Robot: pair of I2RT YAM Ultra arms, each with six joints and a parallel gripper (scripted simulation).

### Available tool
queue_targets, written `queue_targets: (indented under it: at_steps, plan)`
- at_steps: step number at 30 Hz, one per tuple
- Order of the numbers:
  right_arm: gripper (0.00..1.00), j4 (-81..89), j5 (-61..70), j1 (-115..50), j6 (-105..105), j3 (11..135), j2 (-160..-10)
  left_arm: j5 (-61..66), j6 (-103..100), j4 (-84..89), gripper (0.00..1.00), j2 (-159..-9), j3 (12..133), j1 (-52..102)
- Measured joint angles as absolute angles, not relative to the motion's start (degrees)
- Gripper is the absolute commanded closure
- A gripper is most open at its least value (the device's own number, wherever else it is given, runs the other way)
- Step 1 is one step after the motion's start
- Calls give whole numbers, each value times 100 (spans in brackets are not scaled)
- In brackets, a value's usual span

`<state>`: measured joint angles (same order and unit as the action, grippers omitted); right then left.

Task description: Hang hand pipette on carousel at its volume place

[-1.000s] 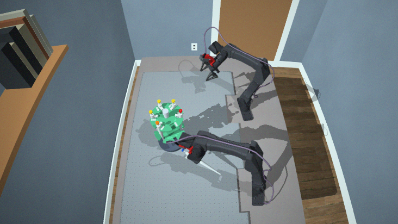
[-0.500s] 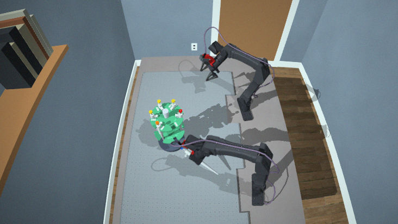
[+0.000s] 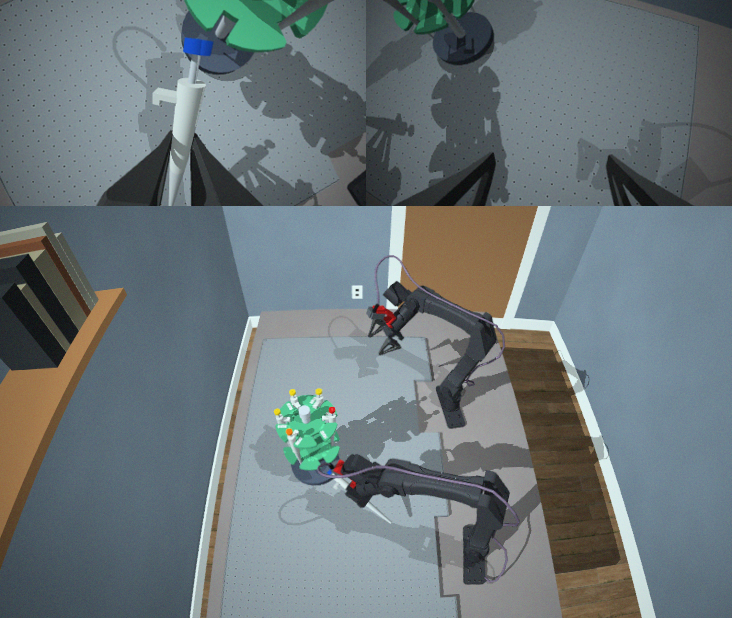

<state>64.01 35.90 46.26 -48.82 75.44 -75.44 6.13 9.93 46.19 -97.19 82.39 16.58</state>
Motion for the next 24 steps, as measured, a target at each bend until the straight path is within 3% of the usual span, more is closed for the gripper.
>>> queue_targets:
  at_steps: [6,24]
  plan:
    - [0,6401,3590,4626,-4882,7544,-7544,766,952,3828,88,-9146,7389,1577]
    - [0,6401,3590,4626,-4882,7544,-7544,904,860,2676,88,-8945,6936,1575]
